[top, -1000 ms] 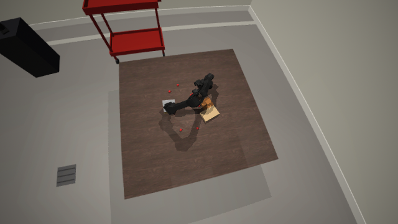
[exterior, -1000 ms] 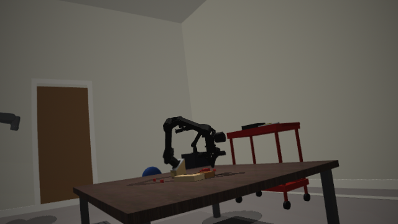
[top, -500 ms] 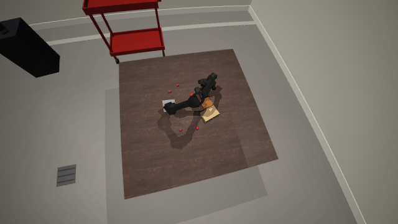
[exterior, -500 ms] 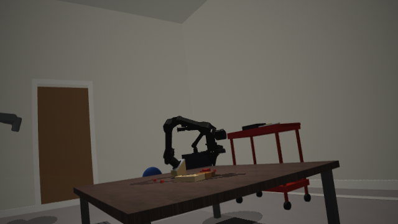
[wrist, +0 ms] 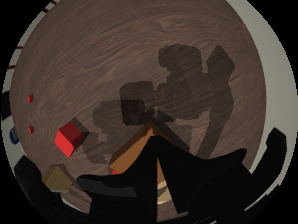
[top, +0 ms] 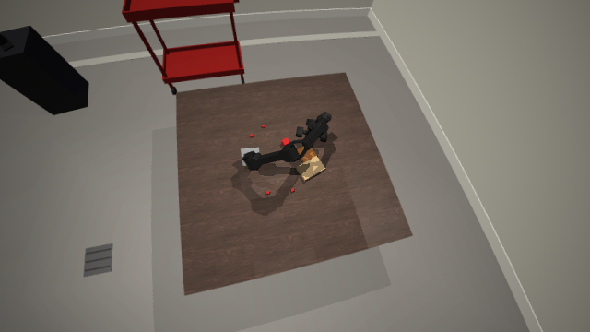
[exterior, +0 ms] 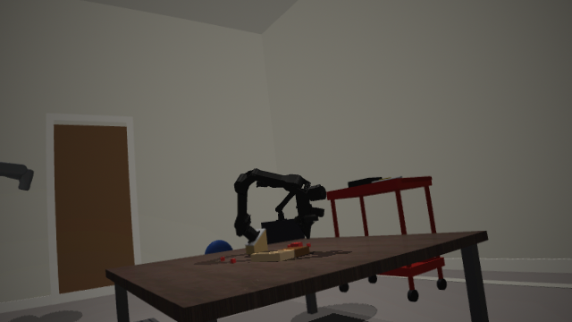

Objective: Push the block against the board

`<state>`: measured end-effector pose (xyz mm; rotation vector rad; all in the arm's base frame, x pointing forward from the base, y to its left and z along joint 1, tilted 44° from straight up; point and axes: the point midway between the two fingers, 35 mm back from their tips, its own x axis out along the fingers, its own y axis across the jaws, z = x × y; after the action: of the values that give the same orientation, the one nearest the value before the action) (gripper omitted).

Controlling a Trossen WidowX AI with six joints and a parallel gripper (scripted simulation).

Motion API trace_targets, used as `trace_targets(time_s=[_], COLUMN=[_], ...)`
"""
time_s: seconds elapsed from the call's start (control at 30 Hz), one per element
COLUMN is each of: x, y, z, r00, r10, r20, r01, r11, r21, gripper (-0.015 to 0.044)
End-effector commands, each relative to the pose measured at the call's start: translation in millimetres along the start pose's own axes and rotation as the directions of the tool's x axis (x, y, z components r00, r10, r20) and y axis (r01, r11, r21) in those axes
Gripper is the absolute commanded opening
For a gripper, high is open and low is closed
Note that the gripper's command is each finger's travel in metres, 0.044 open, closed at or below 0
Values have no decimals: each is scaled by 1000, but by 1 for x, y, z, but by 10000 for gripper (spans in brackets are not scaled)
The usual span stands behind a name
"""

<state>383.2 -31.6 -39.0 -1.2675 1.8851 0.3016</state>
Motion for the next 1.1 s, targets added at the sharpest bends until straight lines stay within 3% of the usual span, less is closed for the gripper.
trace_targets(time_s=[0.0,0.47,0.7,0.87,1.07], x=[0,0,0,52,55], y=[-15,-55,-57,-58,-58], z=[-6,-25,-26,-27,-28], r00=[1000,1000,1000,1000,1000], r10=[-1,-4,-4,-5,-5], r20=[-6,-23,-24,-26,-26], r01=[2,17,18,20,20], r11=[987,811,798,798,798], r21=[158,584,602,602,602], gripper=[0,0,0,0,0])
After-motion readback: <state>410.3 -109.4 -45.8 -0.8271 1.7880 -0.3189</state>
